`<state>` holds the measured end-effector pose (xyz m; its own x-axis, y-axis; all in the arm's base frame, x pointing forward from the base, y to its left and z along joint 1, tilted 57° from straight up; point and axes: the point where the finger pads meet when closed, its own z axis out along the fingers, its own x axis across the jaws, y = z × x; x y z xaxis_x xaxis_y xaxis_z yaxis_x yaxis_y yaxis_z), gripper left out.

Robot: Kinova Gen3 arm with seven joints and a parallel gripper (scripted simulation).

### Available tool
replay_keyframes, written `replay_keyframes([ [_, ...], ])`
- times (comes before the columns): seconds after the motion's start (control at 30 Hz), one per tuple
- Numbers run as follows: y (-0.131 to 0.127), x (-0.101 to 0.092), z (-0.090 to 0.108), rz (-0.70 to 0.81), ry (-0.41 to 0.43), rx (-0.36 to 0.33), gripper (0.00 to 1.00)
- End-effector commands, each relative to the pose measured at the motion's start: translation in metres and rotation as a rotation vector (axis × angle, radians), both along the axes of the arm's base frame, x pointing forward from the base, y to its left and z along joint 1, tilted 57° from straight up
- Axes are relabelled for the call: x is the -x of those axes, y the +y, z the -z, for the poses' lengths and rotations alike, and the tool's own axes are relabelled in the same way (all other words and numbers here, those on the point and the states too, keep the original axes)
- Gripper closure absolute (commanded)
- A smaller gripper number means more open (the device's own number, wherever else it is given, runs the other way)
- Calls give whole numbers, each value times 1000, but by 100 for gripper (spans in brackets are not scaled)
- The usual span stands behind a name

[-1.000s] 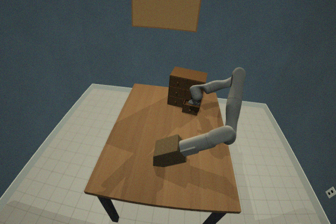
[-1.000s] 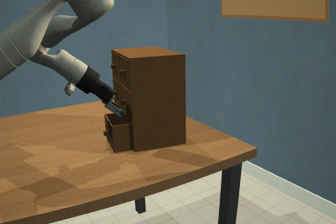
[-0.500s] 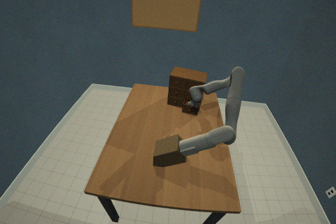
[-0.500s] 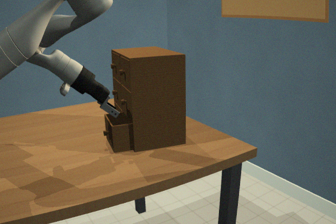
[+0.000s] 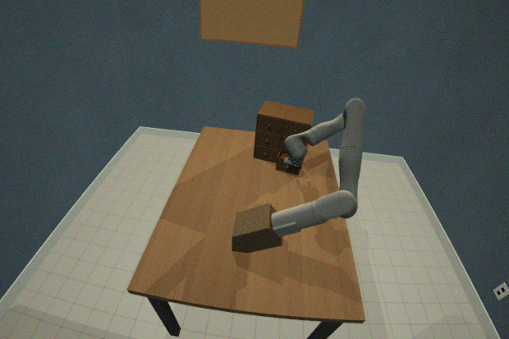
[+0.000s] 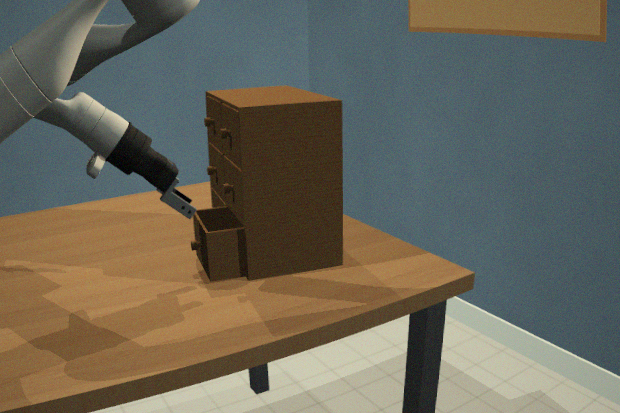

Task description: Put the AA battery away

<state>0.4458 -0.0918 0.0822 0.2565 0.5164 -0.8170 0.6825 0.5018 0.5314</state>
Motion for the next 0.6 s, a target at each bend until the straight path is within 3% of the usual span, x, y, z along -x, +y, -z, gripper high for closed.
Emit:
replay_keyframes([
  [0.0,6,7,4,-12,9,3,0],
  [0.4,16,46,9,-12,9,3,0],
  [0.57,18,54,10,-12,9,3,0],
])
